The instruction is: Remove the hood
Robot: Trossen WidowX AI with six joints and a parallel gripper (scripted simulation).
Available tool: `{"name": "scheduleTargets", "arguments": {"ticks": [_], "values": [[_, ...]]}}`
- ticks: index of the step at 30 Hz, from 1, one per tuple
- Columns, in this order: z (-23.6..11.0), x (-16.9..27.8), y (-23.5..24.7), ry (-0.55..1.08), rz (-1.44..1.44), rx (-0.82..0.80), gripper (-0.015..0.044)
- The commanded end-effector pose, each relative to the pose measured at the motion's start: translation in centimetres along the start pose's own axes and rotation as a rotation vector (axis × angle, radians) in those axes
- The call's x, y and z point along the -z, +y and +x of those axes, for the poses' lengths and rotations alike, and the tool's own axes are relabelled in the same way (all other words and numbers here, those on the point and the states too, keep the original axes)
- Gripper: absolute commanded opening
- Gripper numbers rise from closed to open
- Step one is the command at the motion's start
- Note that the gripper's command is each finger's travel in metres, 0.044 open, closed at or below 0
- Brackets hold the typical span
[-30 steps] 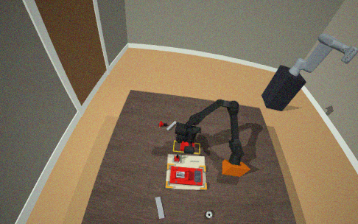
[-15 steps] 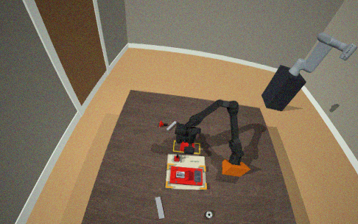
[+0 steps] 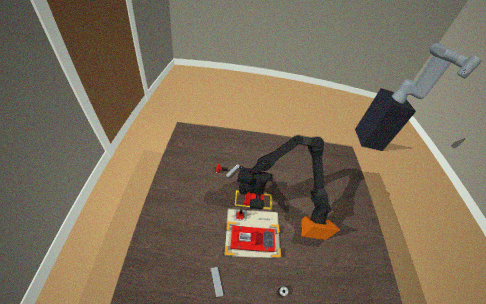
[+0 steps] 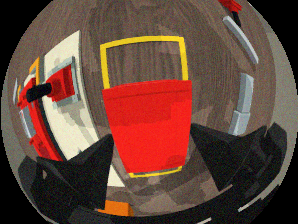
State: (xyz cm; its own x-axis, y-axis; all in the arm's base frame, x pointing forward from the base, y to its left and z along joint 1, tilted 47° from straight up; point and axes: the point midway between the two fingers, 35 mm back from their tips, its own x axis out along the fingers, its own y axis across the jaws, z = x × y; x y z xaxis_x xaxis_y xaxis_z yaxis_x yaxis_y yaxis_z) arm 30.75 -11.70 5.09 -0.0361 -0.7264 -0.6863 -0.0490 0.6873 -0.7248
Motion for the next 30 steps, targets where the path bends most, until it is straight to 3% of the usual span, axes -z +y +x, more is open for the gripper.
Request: {"name": "scheduleTargets", "arguments": {"ticks": [1, 9, 30], "values": [[-0.9, -0.1, 0.1, -0.003, 0.003, -0.001, 0.0440], [-6.9, 0.0, 0.2, -0.003, 0.002, 0.005, 0.0440], [-7.1, 0.0, 0.1, -0.003, 0.002, 0.005, 0.0440]]}}
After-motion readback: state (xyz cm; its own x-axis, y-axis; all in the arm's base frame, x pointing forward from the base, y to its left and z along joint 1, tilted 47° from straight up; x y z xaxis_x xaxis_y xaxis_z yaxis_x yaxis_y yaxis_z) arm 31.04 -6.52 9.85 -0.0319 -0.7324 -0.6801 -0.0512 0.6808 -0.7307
